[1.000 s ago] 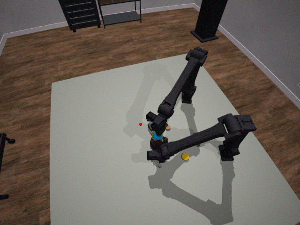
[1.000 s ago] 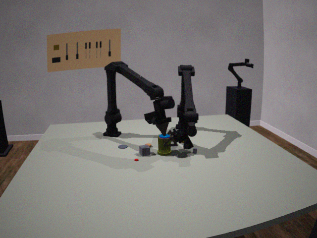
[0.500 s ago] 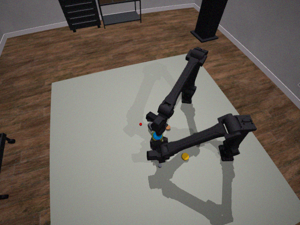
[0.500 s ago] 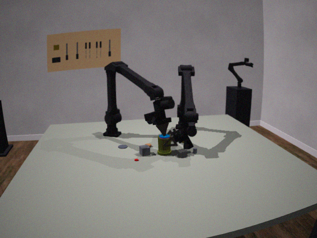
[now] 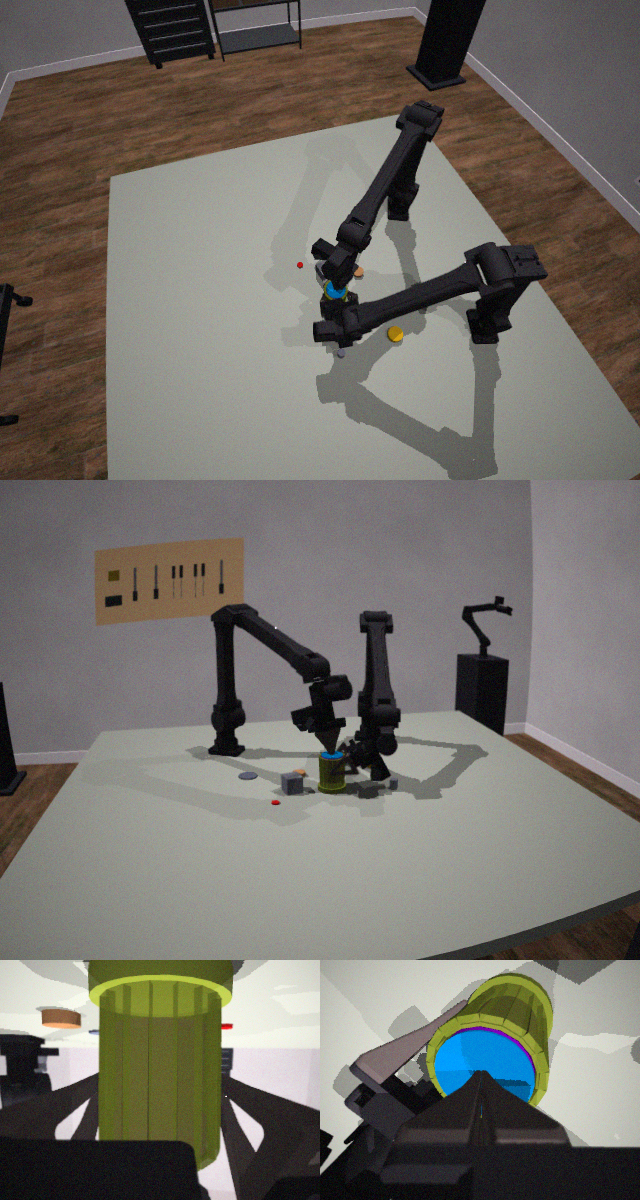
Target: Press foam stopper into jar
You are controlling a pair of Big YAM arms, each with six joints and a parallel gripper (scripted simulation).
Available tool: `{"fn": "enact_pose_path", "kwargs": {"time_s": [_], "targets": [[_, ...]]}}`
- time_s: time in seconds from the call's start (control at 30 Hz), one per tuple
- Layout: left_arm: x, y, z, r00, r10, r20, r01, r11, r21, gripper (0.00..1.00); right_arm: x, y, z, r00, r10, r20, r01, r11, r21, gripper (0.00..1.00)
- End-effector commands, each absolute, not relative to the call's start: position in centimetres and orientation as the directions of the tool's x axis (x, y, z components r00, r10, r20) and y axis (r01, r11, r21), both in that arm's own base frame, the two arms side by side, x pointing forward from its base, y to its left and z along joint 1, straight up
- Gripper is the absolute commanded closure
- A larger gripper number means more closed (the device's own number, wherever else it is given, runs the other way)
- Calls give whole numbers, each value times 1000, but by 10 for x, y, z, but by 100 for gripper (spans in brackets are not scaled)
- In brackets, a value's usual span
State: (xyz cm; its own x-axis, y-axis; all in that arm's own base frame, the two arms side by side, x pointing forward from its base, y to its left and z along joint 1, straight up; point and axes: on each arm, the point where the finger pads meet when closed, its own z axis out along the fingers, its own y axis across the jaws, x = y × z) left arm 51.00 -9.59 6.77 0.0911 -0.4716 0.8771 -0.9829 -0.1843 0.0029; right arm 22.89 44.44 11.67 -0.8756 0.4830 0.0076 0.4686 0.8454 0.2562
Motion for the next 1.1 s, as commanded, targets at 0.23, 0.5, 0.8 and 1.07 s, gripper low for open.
{"fn": "enact_pose_path", "kwargs": {"time_s": [0.23, 0.5, 0.8, 1.07], "targets": [[512, -98, 89, 53, -472, 880, -984, -174, -34, 36, 233, 441, 88, -867, 499, 8, 488, 846, 215, 100], [512, -98, 89, 53, -472, 880, -984, -174, -34, 36, 232, 441, 83, -867, 498, 8, 489, 847, 210, 100], [512, -98, 89, 53, -472, 880, -984, -174, -34, 36, 232, 440, 78, -867, 498, 8, 489, 848, 206, 100], [512, -98, 89, 53, -472, 880, -984, -174, -34, 36, 231, 439, 72, -867, 498, 7, 489, 849, 199, 100]]}}
